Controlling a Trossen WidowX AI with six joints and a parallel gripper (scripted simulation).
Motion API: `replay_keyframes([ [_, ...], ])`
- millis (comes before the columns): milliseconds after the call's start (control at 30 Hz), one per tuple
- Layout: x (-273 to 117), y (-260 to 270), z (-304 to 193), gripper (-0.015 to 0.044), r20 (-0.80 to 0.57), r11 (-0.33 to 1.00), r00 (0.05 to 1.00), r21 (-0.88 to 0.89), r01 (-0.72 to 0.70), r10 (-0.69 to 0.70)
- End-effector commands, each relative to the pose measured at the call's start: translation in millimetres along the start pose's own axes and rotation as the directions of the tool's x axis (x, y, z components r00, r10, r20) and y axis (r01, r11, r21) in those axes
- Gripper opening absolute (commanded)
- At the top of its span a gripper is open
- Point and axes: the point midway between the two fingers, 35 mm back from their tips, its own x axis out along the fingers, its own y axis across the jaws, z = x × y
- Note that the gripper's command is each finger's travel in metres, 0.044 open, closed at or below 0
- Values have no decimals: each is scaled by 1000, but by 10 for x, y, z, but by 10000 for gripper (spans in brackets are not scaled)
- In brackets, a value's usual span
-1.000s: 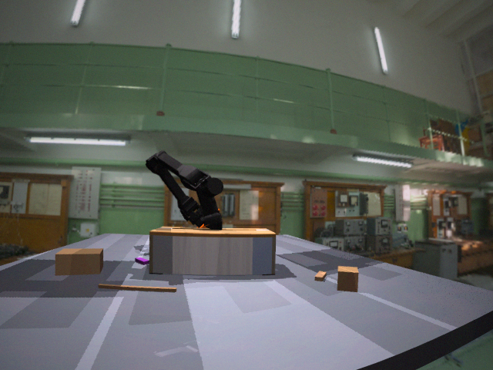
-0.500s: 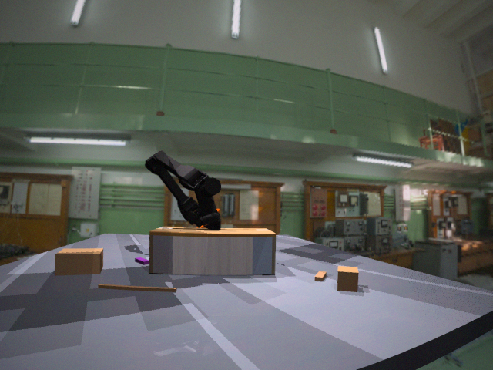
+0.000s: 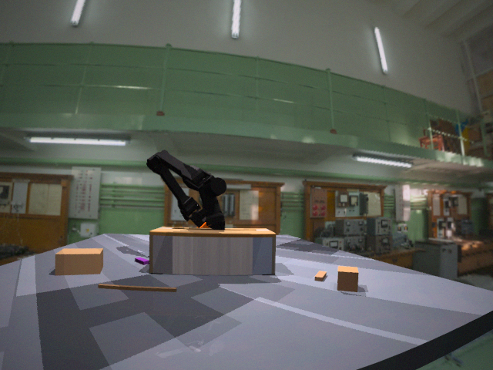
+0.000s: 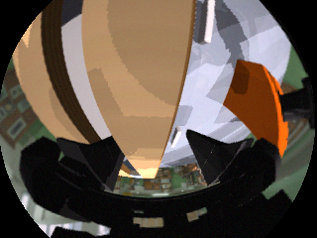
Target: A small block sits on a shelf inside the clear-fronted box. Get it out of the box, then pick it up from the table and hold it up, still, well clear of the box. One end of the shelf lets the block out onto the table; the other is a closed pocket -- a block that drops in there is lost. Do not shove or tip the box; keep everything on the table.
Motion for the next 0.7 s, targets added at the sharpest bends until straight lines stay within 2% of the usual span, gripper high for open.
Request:
replay_keyframes([
  [0,18,16,-55,400,-2,1000,1000,4,-1,1],
  [667,8,15,-26,400,-2,1000,1000,4,-1,1],
])
